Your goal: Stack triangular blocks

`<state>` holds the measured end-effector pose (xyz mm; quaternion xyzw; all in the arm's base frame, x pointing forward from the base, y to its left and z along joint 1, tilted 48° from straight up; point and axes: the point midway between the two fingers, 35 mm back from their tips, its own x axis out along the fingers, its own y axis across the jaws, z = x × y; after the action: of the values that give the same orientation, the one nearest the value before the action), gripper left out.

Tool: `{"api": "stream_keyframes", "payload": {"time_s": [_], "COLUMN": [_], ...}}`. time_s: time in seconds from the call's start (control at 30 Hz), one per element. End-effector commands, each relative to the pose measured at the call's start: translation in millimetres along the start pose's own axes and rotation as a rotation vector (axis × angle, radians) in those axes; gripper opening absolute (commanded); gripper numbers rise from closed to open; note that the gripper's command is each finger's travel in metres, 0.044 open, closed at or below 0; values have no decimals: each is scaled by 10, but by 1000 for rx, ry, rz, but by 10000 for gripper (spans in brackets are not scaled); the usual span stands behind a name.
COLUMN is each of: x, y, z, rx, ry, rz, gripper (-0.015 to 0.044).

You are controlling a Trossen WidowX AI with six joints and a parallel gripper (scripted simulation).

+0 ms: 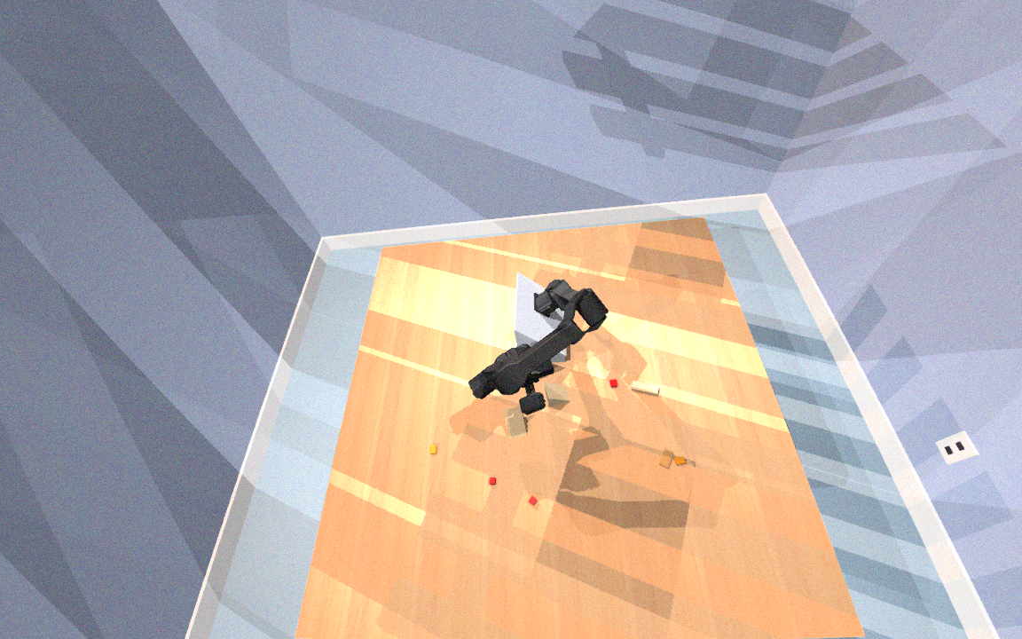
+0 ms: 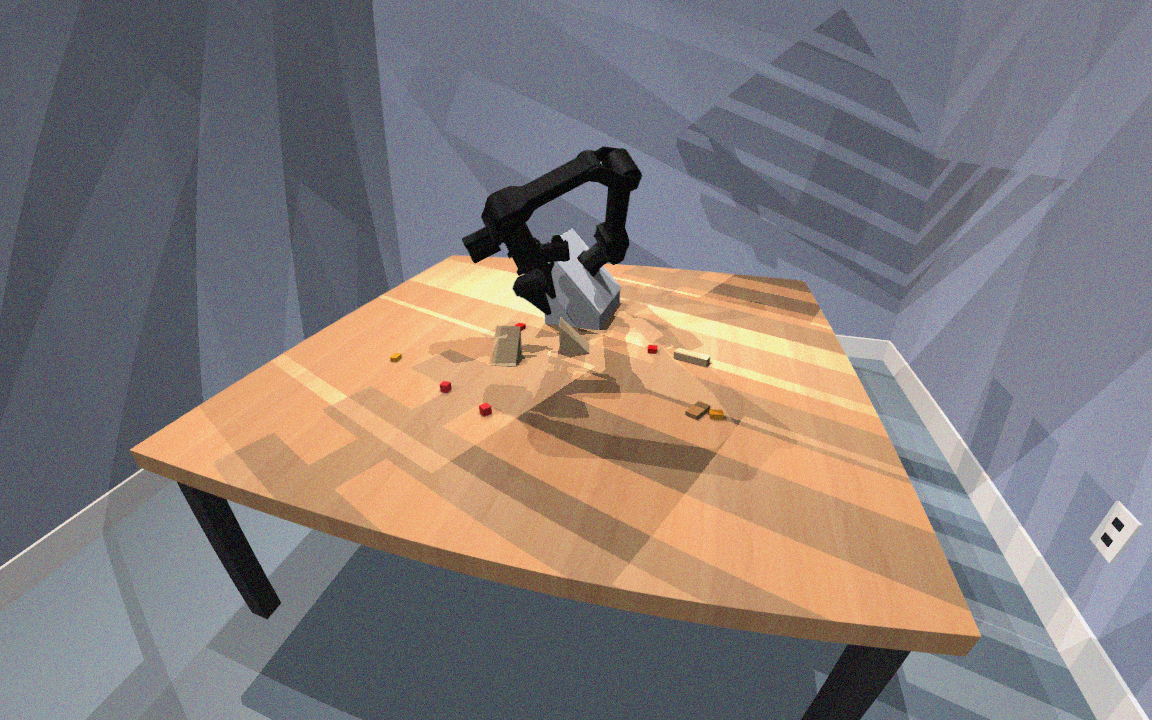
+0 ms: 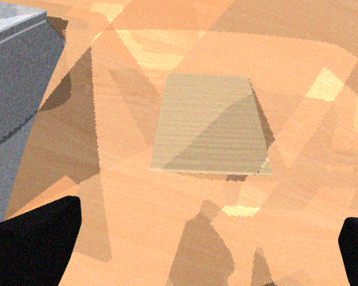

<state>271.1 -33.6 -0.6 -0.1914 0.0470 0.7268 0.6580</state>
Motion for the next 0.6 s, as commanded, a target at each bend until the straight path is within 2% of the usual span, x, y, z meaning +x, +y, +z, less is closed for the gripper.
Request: {"api": "stream_keyframes", "payload": {"time_s": [0.0,0.57], "x": [12,233], "y": [2,-29], "z": [-23,-43], "rx": [-51,-48], "ry": [-20,-11], "rz": [-4,-4], "gripper": [440,440]}}
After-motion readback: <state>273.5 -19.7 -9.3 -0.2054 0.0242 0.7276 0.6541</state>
